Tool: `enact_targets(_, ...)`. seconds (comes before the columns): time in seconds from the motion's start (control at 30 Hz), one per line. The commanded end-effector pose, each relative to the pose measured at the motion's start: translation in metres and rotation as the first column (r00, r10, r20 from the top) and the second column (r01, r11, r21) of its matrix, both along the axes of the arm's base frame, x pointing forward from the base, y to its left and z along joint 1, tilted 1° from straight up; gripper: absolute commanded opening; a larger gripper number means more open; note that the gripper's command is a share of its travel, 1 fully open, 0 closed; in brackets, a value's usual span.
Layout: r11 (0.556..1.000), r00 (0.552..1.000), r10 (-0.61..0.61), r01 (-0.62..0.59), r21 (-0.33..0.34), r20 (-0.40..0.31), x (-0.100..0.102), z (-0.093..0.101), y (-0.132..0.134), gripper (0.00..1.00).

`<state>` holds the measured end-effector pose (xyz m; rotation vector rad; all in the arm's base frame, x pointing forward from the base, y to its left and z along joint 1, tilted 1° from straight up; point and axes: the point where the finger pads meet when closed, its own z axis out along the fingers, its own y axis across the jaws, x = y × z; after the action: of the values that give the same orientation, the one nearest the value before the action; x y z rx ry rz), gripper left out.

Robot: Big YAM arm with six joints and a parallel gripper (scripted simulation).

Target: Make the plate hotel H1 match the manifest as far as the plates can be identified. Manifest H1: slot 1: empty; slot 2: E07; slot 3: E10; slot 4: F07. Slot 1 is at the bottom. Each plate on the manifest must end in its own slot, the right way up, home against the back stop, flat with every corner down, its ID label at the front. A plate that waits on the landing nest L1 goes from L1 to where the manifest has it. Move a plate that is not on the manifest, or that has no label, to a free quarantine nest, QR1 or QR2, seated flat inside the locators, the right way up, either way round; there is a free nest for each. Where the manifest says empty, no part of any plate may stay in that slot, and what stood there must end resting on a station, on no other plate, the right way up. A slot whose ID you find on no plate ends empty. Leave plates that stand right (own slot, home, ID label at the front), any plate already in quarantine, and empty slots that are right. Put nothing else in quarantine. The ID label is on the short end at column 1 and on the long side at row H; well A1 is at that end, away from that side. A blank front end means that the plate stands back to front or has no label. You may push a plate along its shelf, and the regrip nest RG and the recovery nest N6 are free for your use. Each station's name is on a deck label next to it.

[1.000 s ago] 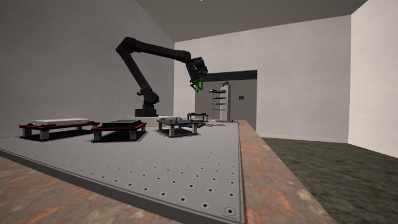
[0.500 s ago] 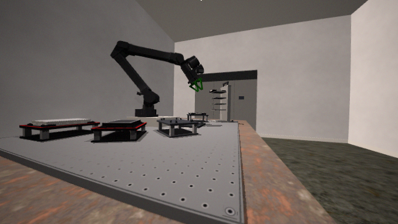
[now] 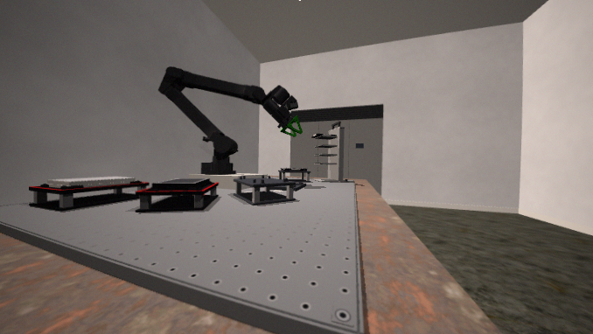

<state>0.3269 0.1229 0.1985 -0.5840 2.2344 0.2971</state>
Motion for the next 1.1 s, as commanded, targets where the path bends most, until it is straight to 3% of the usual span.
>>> enact_targets(0.0, 0.999, 0.996, -0.029, 0.025, 0.047, 0.086, 0.006, 0.016, -0.004, 1.0)
enact_targets(0.27, 0.994, 0.979, -0.039, 0.017, 0.112, 0.2, 0.005, 0.016, -0.008, 1.0)
enact_targets(0.4, 0.995, 0.975, -0.027, 0.005, 0.101, 0.221, 0.005, 0.016, -0.015, 1.0)
enact_targets(0.43, 0.995, 0.968, -0.028, 0.002, 0.104, 0.248, 0.01, 0.034, -0.017, 1.0)
enact_targets(0.47, 0.995, 0.975, -0.027, 0.005, 0.099, 0.22, 0.007, 0.027, -0.021, 1.0)
enact_targets(0.63, 0.996, 0.978, -0.026, 0.006, 0.094, 0.209, 0.003, 0.02, -0.038, 1.0)
enact_targets(0.97, 0.996, 0.968, -0.024, 0.002, 0.087, 0.248, 0.011, 0.043, -0.066, 1.0)
enact_targets(1.07, 0.996, 0.972, -0.024, 0.004, 0.085, 0.234, 0.012, 0.038, -0.077, 1.0)
